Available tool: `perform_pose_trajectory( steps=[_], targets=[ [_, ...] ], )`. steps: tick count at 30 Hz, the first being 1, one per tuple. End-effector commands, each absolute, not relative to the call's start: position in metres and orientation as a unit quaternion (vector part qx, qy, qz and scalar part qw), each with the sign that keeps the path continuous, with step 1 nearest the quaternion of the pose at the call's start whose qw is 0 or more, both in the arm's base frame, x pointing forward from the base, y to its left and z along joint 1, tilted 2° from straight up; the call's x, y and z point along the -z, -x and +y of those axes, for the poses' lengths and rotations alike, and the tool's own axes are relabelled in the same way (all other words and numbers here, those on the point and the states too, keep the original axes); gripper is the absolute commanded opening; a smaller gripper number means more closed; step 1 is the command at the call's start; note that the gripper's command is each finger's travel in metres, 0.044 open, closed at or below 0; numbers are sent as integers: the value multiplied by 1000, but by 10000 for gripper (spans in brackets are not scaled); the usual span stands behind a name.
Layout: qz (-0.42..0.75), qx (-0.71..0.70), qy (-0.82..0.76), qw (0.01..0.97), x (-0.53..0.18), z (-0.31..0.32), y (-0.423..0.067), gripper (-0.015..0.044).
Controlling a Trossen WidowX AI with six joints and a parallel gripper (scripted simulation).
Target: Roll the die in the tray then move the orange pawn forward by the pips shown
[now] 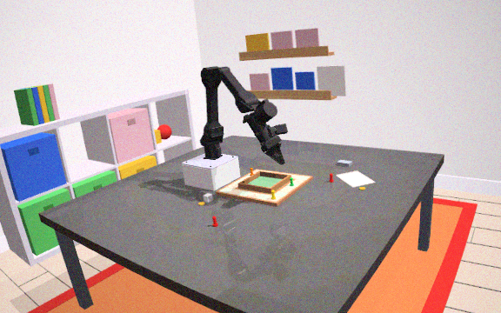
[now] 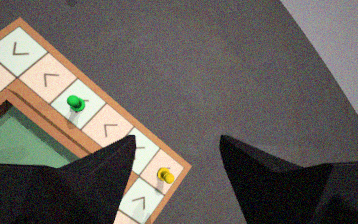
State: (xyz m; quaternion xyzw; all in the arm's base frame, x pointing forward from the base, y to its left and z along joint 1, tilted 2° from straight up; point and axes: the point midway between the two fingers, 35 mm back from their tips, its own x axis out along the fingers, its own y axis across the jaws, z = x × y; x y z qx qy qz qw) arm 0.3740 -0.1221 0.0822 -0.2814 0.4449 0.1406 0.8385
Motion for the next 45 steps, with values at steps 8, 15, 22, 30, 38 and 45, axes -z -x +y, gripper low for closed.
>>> perform_pose_trajectory(
  steps=[8,15,22,30,38,45],
  targets=[
    [602,-9,108,791,-30,-216,-250,275],
    [679,67,-41,730,-2,-236,-137,275],
    [690,80,-75,715,2,-230,-115,275],
    [690,80,-75,715,18,-230,-116,275],
    [690,79,-75,715,31,-231,-116,275],
    [690,79,-75,715,42,-230,-117,275]
  ],
)
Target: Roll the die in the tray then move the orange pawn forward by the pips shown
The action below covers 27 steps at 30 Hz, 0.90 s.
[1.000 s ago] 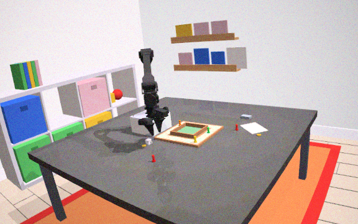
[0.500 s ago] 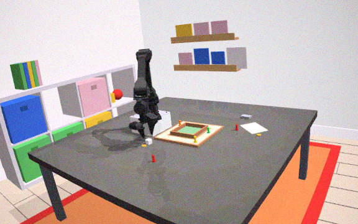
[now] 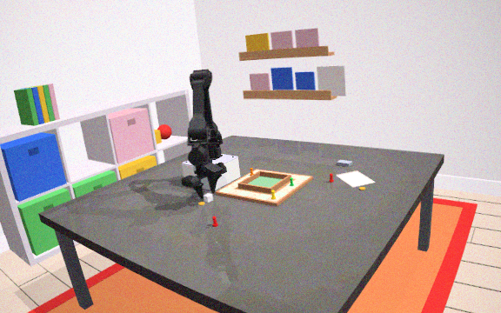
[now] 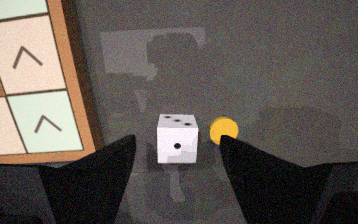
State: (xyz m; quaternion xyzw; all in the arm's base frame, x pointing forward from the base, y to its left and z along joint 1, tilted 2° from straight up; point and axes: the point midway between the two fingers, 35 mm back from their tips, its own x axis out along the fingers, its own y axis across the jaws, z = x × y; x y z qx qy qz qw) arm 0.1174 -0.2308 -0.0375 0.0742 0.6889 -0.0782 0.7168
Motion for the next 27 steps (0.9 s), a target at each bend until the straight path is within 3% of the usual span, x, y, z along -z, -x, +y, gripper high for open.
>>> perform_pose_trajectory(
  steps=[1,6,12,19,22,27],
  targets=[
    [690,79,-75,715,44,-230,-117,275],
    [690,79,-75,715,49,-230,-117,275],
    [690,79,-75,715,49,-230,-117,118],
    [690,79,-75,715,49,-230,-117,71],
    [690,79,-75,715,45,-231,-117,0],
    [690,80,-75,715,14,-236,-118,0]
  ],
)
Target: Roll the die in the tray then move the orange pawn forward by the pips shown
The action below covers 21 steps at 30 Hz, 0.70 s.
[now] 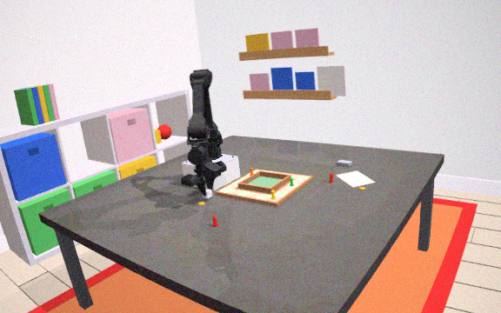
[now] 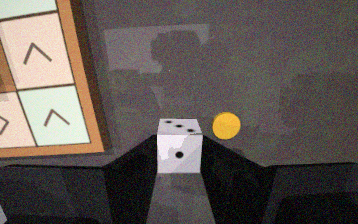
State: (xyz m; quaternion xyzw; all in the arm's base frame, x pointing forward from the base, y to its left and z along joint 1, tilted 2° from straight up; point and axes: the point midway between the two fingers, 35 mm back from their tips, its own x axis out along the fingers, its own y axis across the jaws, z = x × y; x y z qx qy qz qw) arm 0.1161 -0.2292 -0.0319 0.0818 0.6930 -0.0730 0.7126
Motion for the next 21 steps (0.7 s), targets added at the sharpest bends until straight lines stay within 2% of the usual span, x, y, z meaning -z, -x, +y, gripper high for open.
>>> perform_pose_trajectory(
  steps=[1,12,21],
  targets=[
    [690,80,-75,715,7,-236,-118,0],
    [690,80,-75,715,-69,-229,-110,0],
    [688,70,-67,719,-72,-218,-128,0]
  ],
)
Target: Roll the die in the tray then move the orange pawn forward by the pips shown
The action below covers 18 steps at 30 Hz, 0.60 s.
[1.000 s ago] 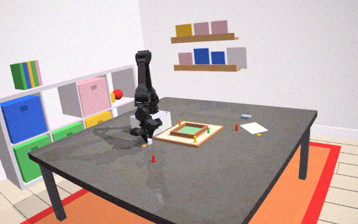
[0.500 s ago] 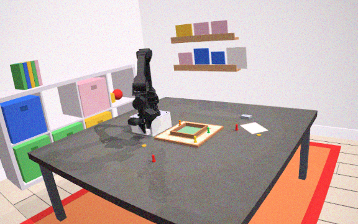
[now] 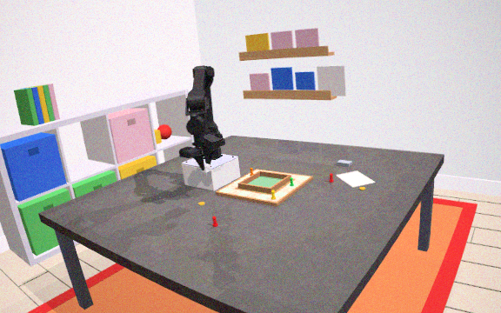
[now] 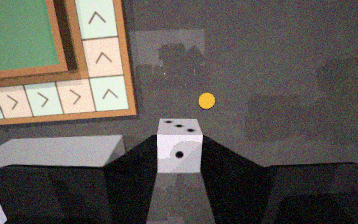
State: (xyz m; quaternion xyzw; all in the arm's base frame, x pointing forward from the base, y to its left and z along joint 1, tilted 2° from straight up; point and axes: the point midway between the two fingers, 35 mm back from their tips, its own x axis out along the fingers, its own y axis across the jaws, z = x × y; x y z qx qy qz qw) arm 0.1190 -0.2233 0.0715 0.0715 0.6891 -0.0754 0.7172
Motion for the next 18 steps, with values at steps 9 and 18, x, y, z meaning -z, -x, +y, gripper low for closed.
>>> perform_pose_trajectory(
  steps=[9,18],
  targets=[
    [689,57,-57,720,-66,-198,-160,0],
    [692,44,-45,719,-59,-172,-189,0]
  ],
)
